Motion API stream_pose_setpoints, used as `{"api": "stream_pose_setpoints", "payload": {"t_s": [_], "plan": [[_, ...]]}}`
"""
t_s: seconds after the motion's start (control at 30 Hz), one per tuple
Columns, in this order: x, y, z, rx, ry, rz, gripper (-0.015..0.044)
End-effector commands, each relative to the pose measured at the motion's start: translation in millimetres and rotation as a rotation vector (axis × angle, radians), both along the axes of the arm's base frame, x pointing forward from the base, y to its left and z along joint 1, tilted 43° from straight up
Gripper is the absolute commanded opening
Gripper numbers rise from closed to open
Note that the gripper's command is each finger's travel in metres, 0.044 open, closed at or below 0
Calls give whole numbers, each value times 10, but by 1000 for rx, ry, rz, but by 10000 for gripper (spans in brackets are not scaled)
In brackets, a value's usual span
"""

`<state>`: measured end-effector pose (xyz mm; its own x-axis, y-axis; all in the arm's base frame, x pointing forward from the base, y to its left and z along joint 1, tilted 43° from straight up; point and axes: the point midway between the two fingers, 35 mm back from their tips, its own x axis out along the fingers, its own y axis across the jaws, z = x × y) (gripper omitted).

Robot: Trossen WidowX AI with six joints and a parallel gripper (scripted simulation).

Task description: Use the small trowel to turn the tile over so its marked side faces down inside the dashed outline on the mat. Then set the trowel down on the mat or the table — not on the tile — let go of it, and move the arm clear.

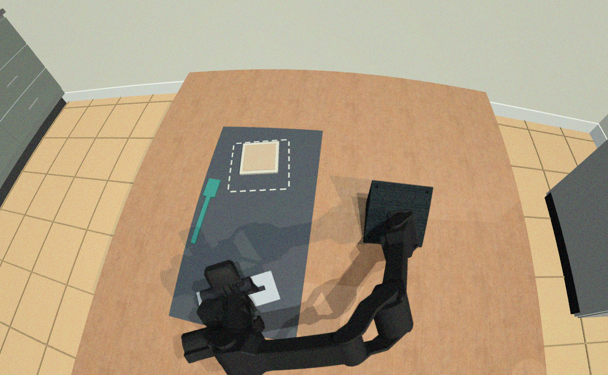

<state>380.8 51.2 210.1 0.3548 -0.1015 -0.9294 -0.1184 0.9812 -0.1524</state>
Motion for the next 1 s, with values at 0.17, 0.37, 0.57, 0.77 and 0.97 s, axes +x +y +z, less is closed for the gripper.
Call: {"api": "stream_pose_setpoints", "payload": {"t_s": [0.17,0.37,0.57,0.77,0.97], "plan": [[-17,-40,50,-22,-3,-42,0],[4,16,-8,-20,-3,-41,0],[26,81,-74,-18,-4,-40,0],[45,146,-141,-15,-4,-40,0],[60,203,-200,-14,-4,-39,0]]}}
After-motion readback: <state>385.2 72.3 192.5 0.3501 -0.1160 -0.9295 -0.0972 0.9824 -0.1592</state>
